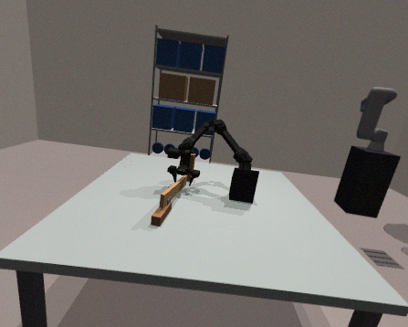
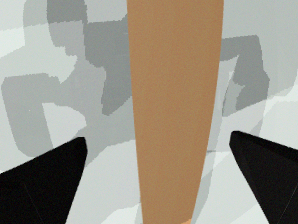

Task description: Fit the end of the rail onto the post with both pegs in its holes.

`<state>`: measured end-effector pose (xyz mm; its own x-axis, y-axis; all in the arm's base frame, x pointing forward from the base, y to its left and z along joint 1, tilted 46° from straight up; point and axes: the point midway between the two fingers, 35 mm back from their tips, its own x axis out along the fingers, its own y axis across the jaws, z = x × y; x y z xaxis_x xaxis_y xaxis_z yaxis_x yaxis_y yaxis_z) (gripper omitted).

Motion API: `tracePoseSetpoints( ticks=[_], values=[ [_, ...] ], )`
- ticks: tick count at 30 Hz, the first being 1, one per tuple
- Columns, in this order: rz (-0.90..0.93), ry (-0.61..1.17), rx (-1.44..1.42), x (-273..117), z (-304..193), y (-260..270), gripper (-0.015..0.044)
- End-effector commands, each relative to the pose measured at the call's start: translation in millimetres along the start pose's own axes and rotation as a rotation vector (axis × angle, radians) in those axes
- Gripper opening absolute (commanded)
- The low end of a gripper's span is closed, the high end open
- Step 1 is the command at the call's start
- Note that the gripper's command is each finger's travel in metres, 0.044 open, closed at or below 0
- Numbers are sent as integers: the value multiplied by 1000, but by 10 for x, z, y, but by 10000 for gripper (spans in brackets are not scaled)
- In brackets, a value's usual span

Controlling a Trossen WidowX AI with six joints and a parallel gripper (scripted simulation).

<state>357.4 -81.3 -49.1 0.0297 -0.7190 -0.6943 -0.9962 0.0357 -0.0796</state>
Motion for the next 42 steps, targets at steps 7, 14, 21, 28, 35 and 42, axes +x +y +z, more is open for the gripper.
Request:
tracePoseSetpoints(
  ticks=[7,14,21,28,35,42],
  values=[
    [1,4,-9,18,11,19,204],
    [1,4,-9,18,11,19,59],
    [1,4,-9,18,11,19,0],
    [1,4,-9,18,11,19,0],
    [1,4,-9,-2,14,19,0],
    [1,4,-9,-37,14,17,0]
  ],
)
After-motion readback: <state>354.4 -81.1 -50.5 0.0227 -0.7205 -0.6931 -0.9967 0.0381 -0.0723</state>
